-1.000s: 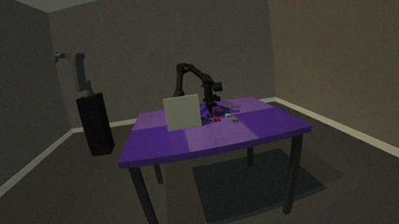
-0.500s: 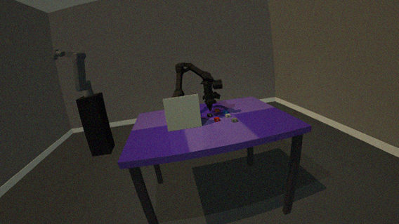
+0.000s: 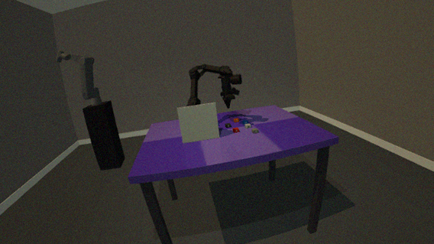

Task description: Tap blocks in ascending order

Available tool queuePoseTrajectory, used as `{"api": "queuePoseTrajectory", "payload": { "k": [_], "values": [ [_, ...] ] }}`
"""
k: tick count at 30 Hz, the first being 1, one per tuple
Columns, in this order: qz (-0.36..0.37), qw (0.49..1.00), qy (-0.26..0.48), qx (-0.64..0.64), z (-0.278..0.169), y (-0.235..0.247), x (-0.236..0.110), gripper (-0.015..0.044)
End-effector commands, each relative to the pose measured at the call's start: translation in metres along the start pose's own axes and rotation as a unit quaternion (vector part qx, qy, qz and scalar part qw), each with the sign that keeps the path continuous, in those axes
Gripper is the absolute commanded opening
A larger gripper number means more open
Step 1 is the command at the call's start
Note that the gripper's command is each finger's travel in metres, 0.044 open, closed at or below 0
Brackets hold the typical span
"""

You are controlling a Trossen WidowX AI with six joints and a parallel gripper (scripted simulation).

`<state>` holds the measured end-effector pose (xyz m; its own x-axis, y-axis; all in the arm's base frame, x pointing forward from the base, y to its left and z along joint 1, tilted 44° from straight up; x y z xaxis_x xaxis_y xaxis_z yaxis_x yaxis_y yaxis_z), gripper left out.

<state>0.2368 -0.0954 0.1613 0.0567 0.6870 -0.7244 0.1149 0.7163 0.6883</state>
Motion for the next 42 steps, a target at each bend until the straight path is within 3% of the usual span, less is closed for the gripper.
{"api": "queuePoseTrajectory", "payload": {
  "k": [1,5,10,16,42],
  "values": [
    [-0.002,1.0,-0.003,-0.007,0.028,0.033,-0.004,0.002],
    [0.004,1.0,-0.002,-0.009,0.057,0.081,-0.002,0.002],
    [0.004,1.0,-0.002,-0.009,0.058,0.083,0.001,0.002],
    [0.005,1.0,-0.003,-0.01,0.058,0.085,0.076,0.002],
    [0.006,1.0,-0.003,-0.01,0.058,0.085,0.109,0.002]
  ]
}}
Point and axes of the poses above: the point midway between the two fingers, 35 mm back from their tips, its own x axis out along the fingers, its own y axis across the jaws, z = x × y, the point moved 10 cm from there along -x, back along the fingers, and after that the axes turned 4 degrees about x, right-handed, at the moved point
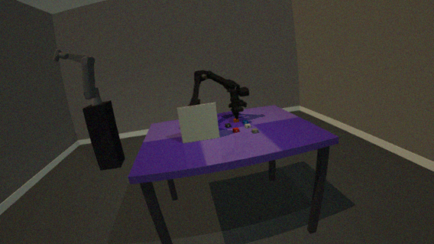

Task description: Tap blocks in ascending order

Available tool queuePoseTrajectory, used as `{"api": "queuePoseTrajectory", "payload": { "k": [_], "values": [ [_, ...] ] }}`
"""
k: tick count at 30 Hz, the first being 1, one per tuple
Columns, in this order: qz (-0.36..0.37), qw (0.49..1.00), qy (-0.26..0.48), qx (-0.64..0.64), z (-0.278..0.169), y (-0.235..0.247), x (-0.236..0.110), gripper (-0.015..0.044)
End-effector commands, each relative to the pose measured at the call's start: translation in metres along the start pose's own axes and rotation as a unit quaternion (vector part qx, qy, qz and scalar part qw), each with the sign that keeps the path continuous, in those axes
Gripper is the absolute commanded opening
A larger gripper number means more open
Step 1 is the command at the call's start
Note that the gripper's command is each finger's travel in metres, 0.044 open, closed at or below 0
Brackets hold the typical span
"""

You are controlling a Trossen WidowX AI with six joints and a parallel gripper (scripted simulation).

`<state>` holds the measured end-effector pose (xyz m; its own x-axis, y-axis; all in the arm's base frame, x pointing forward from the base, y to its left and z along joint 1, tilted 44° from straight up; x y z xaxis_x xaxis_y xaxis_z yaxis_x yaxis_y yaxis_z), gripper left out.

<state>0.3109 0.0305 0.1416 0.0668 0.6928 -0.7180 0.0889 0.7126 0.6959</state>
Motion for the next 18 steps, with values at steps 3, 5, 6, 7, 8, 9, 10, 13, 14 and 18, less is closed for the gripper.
{"api": "queuePoseTrajectory", "payload": {
  "k": [3,5,6,7,8,9,10,13,14,18],
  "values": [
    [0.002,1.0,0.002,0.003,-0.001,0.0,0.004,0.002],
    [0.0,1.0,0.0,0.002,0.0,-0.001,-0.001,0.002],
    [0.0,1.0,0.0,0.002,0.0,-0.001,-0.008,0.002],
    [0.0,1.0,0.001,0.003,0.0,0.0,-0.017,0.002],
    [0.001,1.0,0.002,0.003,0.0,0.0,-0.024,0.002],
    [0.001,1.0,0.002,0.003,-0.001,0.0,-0.026,0.002],
    [0.001,1.0,0.002,0.003,-0.001,0.0,-0.026,0.002],
    [0.0,1.0,0.001,0.003,0.001,-0.001,-0.037,0.002],
    [-0.001,1.0,0.001,0.004,0.002,-0.001,-0.05,0.002],
    [-0.001,1.0,0.002,0.004,0.0,-0.001,-0.104,0.002]
  ]
}}
Point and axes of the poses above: the point midway between the two fingers, 35 mm back from their tips, its own x axis out along the fingers, its own y axis across the jaws, z = x × y, the point moved 10 cm from there along -x, back along the fingers, and after that the axes turned 4 degrees about x, right-handed, at the moved point
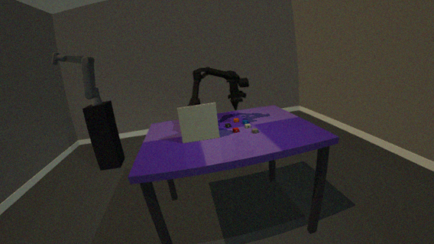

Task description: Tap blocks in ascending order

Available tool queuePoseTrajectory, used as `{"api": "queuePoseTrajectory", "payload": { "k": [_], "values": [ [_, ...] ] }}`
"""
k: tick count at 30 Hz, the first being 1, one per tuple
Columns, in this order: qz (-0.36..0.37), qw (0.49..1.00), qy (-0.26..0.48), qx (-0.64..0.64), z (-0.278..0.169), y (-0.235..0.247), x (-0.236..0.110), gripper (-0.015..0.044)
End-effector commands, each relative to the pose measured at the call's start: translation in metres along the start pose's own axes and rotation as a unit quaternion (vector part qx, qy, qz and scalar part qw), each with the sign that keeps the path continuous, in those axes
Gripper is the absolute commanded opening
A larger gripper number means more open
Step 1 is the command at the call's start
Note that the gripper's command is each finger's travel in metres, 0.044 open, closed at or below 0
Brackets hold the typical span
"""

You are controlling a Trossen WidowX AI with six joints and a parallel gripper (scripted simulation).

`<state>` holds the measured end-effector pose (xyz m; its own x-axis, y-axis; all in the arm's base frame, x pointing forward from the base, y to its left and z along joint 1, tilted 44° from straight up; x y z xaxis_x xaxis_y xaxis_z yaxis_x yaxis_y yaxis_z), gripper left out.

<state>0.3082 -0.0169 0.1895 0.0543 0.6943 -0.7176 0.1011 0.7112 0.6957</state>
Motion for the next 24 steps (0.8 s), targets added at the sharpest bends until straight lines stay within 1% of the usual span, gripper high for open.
{"api": "queuePoseTrajectory", "payload": {
  "k": [1,6,8,12,16,20,24],
  "values": [
    [-0.001,1.0,-0.004,-0.003,-0.002,0.0,-0.039,0.002],
    [-0.001,1.0,-0.004,-0.003,-0.001,-0.002,-0.04,0.002],
    [-0.005,1.0,-0.007,-0.004,0.01,-0.018,-0.042,0.002],
    [-0.013,1.0,-0.013,-0.007,0.039,-0.073,-0.049,0.002],
    [-0.017,1.0,-0.017,-0.01,0.057,-0.136,-0.053,0.002],
    [-0.017,1.0,-0.015,-0.009,0.063,-0.203,-0.052,0.002],
    [-0.01,1.0,-0.007,-0.005,0.059,-0.267,-0.046,0.002]
  ]
}}
Point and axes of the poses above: the point midway between the two fingers, 35 mm back from their tips, its own x axis out along the fingers, its own y axis across the jaws, z = x × y, the point moved 10 cm from there along -x, back along the fingers, and after that the axes turned 4 degrees about x, right-handed, at the moved point
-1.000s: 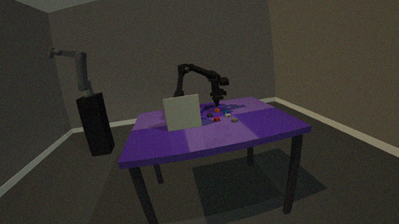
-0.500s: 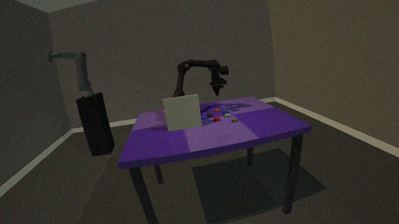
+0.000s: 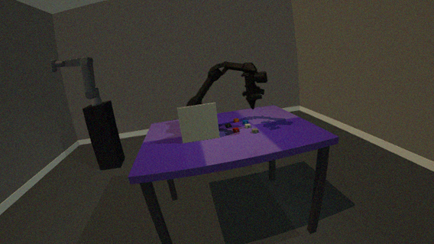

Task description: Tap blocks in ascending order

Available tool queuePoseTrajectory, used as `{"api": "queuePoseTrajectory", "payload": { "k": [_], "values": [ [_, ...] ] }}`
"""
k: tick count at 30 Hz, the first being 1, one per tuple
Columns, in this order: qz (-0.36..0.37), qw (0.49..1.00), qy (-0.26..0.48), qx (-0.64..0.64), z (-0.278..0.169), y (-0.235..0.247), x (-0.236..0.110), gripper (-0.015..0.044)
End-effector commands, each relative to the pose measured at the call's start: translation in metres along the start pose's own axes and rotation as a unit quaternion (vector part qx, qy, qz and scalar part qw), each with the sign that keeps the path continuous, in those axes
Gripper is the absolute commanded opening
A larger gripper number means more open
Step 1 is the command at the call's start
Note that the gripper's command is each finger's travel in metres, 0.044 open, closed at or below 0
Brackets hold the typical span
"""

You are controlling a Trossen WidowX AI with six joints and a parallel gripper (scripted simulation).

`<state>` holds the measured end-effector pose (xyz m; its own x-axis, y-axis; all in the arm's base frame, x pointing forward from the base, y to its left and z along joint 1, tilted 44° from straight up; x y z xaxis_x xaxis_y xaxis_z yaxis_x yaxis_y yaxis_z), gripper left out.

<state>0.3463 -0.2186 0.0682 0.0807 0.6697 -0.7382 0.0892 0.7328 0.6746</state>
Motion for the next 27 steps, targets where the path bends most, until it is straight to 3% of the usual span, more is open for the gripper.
{"api": "queuePoseTrajectory", "payload": {
  "k": [1,9,15,27],
  "values": [
    [0.006,1.0,0.008,0.002,-0.008,-0.051,0.008,0.002],
    [0.006,1.0,0.008,0.002,-0.008,-0.054,0.011,0.002],
    [0.008,1.0,0.008,0.002,-0.009,-0.053,0.087,0.002],
    [0.008,1.0,0.008,0.002,-0.009,-0.052,0.097,0.002]
  ]
}}
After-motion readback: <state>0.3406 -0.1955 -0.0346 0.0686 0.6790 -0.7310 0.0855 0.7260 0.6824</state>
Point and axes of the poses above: the point midway between the two fingers, 35 mm back from their tips, its own x axis out along the fingers, its own y axis across the jaws, z = x × y, the point moved 10 cm from there along -x, back along the fingers, and after that the axes turned 4 degrees about x, right-handed, at the moved point
